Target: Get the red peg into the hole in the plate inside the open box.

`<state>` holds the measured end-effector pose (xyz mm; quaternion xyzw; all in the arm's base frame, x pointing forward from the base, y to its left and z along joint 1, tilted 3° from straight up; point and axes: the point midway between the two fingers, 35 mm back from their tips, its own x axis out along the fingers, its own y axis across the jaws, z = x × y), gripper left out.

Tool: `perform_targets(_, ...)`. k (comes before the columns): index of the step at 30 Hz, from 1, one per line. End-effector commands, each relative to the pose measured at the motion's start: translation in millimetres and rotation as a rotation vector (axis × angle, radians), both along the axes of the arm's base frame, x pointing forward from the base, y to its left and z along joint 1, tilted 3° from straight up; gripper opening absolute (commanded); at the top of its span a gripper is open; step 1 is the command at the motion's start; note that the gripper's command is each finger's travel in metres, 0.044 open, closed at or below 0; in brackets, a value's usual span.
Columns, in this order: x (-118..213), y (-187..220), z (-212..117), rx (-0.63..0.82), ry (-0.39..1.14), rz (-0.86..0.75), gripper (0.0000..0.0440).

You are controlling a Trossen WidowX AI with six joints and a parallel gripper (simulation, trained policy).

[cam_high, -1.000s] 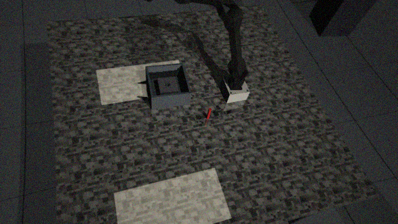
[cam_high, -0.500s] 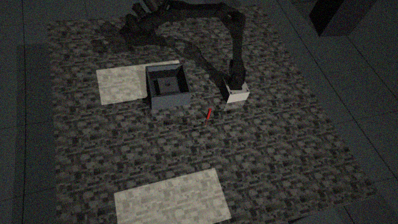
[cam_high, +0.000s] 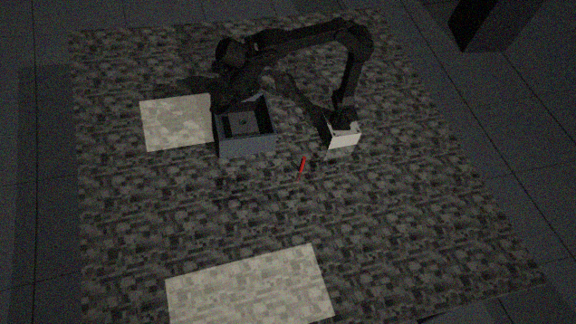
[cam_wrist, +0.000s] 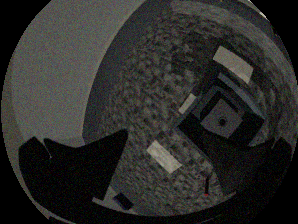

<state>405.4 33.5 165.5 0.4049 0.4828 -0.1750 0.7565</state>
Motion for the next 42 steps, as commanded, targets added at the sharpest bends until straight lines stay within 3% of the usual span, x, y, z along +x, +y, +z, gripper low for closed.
perform_targets(1,-29,21,-3,-0.016,0.08,0.017,0.044)
perform_targets(11,-118,69,-18,-0.081,0.328,0.061,0.044)
perform_targets(24,-210,93,-43,-0.216,0.573,0.075,0.044)
perform_targets(32,-242,99,-67,-0.296,0.649,0.096,0.044)
perform_targets(42,-254,102,-109,-0.351,0.658,0.132,0.044)
